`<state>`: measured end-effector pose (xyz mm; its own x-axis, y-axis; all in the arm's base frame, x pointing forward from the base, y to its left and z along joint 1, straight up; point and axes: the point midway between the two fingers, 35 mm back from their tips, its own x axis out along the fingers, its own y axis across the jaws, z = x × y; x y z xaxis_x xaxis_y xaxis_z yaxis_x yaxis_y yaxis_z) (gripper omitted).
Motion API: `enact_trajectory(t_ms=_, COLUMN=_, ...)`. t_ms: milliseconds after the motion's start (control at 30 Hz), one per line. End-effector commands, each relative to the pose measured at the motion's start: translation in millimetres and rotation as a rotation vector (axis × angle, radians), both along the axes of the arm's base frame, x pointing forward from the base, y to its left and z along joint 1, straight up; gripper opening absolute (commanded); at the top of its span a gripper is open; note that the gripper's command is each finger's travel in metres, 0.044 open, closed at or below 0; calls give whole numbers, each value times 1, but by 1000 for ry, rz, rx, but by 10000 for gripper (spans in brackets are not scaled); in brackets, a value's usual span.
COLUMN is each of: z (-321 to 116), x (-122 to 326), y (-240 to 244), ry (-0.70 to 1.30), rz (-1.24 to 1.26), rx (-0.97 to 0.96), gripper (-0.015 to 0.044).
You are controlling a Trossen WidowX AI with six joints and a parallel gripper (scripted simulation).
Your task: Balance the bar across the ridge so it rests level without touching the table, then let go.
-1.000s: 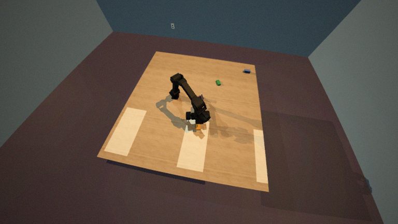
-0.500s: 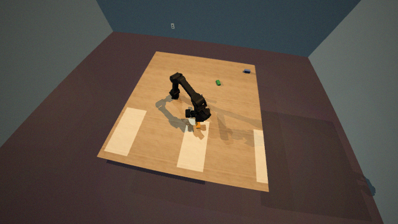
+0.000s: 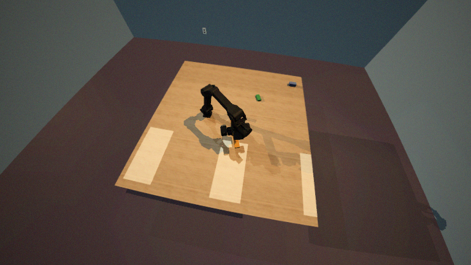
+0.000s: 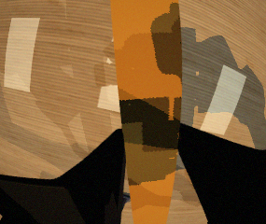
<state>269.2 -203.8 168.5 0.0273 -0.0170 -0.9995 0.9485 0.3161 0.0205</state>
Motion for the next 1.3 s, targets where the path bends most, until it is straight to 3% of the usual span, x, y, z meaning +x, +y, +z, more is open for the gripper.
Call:
enact_trajectory(t_ms=0, z=1, x=3, y=15, ry=6, rz=67, rx=0, gripper=0)
enact_trajectory(t_ms=1267, z=0, x=17, y=164, ry=11, rz=735, rx=-6, gripper=0)
